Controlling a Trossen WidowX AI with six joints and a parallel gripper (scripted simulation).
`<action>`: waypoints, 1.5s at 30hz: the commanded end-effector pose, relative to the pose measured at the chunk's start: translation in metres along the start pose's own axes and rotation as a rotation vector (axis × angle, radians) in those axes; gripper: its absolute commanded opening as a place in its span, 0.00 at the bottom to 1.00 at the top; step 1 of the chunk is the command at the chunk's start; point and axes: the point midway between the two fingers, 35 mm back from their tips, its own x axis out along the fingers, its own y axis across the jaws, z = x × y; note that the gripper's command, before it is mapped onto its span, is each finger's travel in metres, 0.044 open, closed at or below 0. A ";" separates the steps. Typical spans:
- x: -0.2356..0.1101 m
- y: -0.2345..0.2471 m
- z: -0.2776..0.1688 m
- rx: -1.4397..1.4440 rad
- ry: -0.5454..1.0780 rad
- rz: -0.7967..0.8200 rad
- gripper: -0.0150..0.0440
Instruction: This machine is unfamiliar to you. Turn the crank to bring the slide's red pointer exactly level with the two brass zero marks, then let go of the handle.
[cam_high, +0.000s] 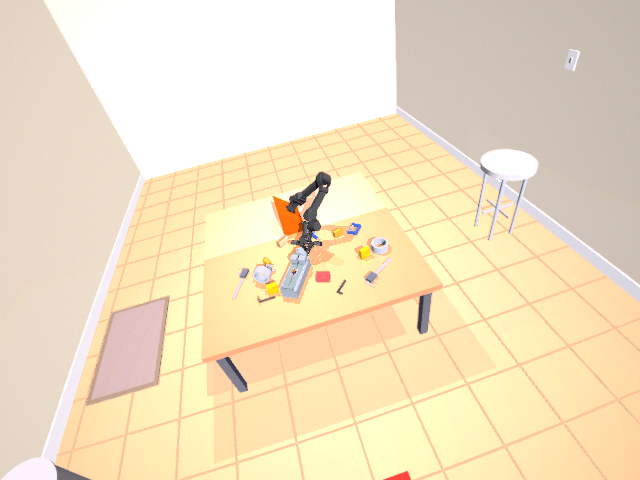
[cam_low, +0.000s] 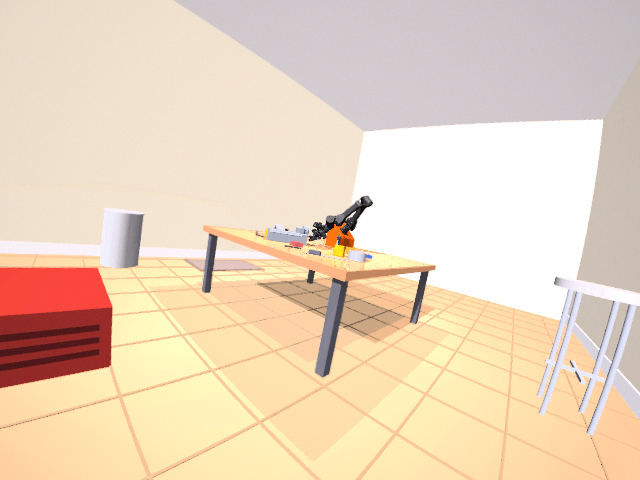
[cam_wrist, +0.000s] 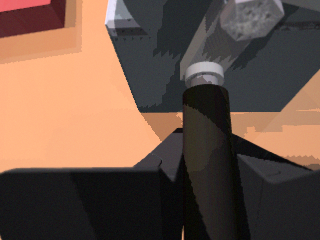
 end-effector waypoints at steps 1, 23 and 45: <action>0.002 -0.009 -0.002 0.005 0.006 -0.025 0.25; 0.002 -0.011 -0.002 0.005 0.006 -0.025 0.25; 0.002 -0.012 -0.002 0.005 0.006 -0.025 0.25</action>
